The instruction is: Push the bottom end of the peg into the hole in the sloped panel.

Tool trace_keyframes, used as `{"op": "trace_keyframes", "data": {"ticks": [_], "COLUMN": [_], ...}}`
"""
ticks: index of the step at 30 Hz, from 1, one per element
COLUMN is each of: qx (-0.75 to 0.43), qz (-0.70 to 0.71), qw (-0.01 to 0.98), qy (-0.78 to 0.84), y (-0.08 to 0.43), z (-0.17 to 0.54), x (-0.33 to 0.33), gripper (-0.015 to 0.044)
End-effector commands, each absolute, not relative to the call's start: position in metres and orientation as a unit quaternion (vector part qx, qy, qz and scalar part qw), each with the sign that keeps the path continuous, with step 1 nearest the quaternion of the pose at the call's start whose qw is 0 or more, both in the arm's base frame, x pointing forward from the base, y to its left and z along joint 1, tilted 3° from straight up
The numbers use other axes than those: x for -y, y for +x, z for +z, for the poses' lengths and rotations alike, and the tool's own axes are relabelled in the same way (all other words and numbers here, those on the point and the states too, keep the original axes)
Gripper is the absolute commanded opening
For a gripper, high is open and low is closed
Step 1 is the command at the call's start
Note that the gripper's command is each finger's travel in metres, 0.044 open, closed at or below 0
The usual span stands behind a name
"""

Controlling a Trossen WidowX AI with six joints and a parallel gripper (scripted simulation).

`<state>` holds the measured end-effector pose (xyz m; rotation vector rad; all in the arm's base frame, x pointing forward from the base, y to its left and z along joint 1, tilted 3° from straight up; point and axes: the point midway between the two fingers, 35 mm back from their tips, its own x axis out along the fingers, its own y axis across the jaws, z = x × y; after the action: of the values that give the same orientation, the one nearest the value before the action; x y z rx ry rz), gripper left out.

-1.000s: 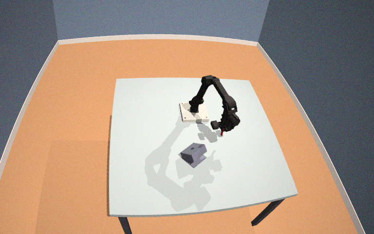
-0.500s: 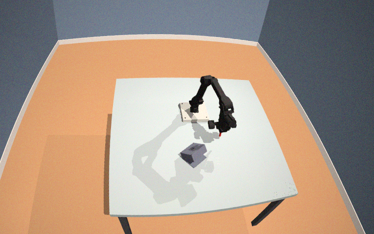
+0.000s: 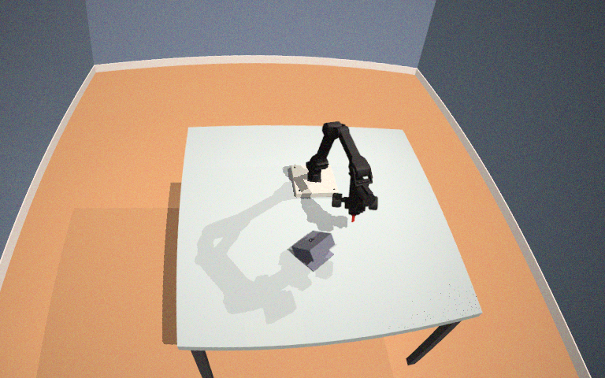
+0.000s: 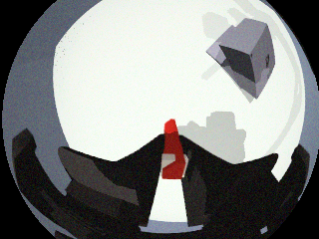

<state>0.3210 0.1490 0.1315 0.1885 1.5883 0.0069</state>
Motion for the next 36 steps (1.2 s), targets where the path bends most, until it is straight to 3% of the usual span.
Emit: {"op": "trace_keyframes", "data": {"ticks": [1, 36], "qx": [-0.711, -0.681], "qz": [-0.013, -0.141], "qw": [0.694, 0.650], "qy": [0.114, 0.307], "y": [0.324, 0.345], "z": [0.133, 0.141], "x": [-0.144, -0.099], "gripper": [0.0000, 0.0000]}}
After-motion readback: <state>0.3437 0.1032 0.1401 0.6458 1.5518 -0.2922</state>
